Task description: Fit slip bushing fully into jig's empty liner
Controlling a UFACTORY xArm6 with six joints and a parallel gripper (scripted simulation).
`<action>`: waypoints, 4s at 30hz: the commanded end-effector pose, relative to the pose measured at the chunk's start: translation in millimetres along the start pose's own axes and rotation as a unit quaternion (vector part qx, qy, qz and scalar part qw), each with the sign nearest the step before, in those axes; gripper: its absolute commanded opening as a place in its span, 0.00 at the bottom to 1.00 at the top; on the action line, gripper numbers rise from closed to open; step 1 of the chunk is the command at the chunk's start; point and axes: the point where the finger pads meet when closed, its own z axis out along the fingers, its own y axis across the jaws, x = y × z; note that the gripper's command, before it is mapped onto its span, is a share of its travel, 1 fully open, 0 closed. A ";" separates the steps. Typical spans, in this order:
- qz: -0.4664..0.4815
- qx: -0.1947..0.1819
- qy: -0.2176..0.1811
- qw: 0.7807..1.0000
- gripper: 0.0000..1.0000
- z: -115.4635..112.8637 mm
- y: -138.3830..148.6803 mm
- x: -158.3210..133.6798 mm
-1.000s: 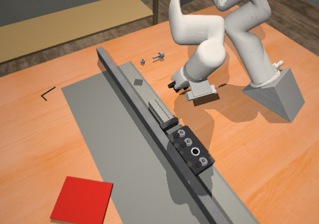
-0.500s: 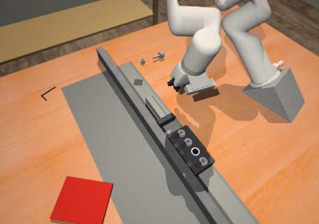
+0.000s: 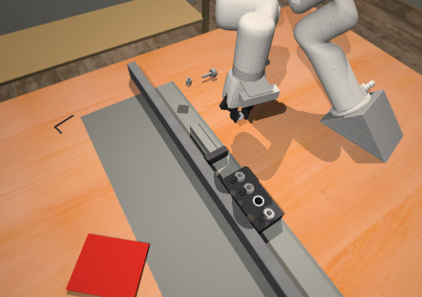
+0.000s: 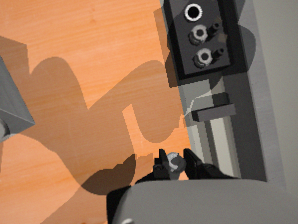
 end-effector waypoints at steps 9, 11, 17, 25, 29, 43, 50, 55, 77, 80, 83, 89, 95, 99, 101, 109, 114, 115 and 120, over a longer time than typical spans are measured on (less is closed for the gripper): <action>-0.004 0.003 0.163 0.987 0.26 0.1 -0.7 1.0; -0.003 0.000 0.176 0.984 0.26 -0.5 0.1 0.5; -0.002 -0.002 0.190 0.982 0.26 -1.0 1.0 0.0; -0.008 0.008 0.268 0.963 0.26 -0.5 -2.8 2.7; -0.006 0.005 0.291 0.957 0.26 -0.8 -1.5 1.9; -0.006 0.006 0.347 0.938 0.26 -0.6 -1.4 1.2; -0.007 0.007 0.398 0.917 0.26 -0.7 -1.8 1.6; -0.003 -0.001 0.431 0.902 0.26 -1.0 0.7 0.2; -0.004 0.002 0.539 0.842 0.26 -0.3 -0.2 0.2; -0.003 0.000 0.544 0.839 0.26 -0.6 0.4 0.0; -0.003 -0.002 0.550 0.835 0.26 -1.1 1.2 -0.1; -0.003 -0.002 0.550 0.835 0.26 -1.1 1.2 -0.1; -0.003 -0.002 0.550 0.835 0.26 -1.1 1.2 -0.1; -0.003 -0.002 0.550 0.835 0.26 -1.1 1.2 -0.1; -0.003 -0.002 0.550 0.835 0.26 -1.1 1.2 -0.1; -0.003 -0.002 0.550 0.835 0.26 -1.1 1.2 -0.1; -0.003 -0.002 0.550 0.835 0.26 -1.1 1.2 -0.1; -0.003 -0.002 0.550 0.835 0.26 -1.1 1.2 -0.1; -0.003 -0.002 0.550 0.835 0.26 -1.1 1.2 -0.1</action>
